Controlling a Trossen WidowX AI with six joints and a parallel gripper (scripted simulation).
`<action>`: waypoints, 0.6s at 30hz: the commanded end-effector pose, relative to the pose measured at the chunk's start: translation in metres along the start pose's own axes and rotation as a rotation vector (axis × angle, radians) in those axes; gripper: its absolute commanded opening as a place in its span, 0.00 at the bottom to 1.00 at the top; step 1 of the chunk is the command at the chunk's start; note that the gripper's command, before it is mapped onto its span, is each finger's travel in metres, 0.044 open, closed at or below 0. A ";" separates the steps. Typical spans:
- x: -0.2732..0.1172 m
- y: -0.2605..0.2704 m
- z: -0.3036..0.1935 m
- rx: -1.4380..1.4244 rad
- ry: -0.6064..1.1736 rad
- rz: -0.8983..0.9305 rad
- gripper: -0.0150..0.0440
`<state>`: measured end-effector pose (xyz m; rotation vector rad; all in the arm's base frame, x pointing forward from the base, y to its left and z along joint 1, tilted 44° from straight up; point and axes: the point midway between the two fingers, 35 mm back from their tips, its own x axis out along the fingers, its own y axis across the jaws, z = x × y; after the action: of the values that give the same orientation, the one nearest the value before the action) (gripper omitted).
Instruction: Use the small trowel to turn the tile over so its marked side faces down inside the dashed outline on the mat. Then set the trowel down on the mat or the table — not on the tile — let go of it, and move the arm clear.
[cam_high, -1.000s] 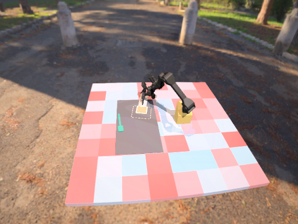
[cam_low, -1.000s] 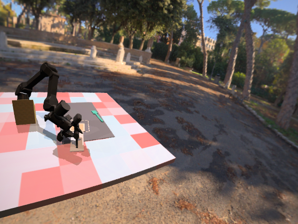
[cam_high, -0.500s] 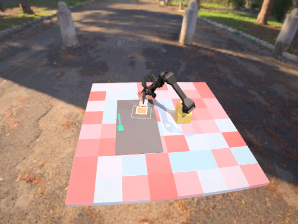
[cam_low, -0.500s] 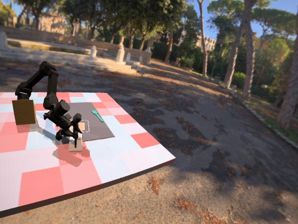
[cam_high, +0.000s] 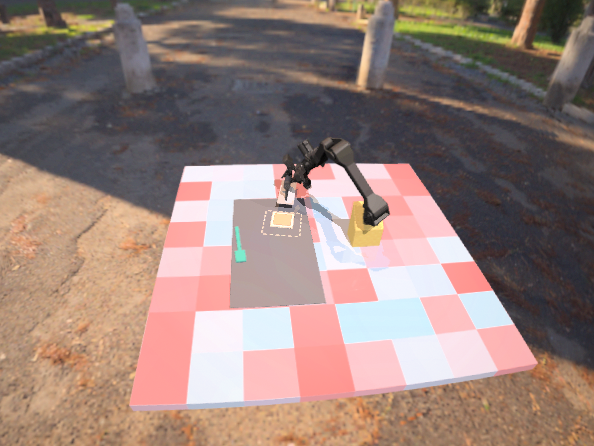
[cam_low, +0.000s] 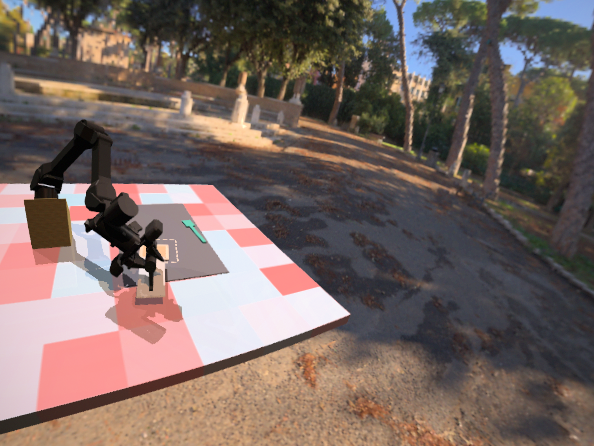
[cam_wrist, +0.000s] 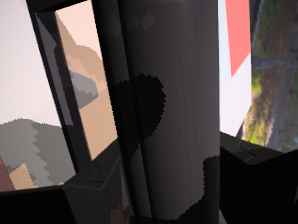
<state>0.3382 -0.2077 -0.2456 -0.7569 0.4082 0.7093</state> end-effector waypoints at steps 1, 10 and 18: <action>0.001 -0.016 0.011 -0.018 0.006 0.005 0.25; 0.012 -0.038 0.050 -0.032 0.028 0.052 0.25; 0.020 -0.052 0.088 -0.047 0.046 0.088 0.25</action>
<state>0.3892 -0.1654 -0.1872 -0.7898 0.4630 0.7888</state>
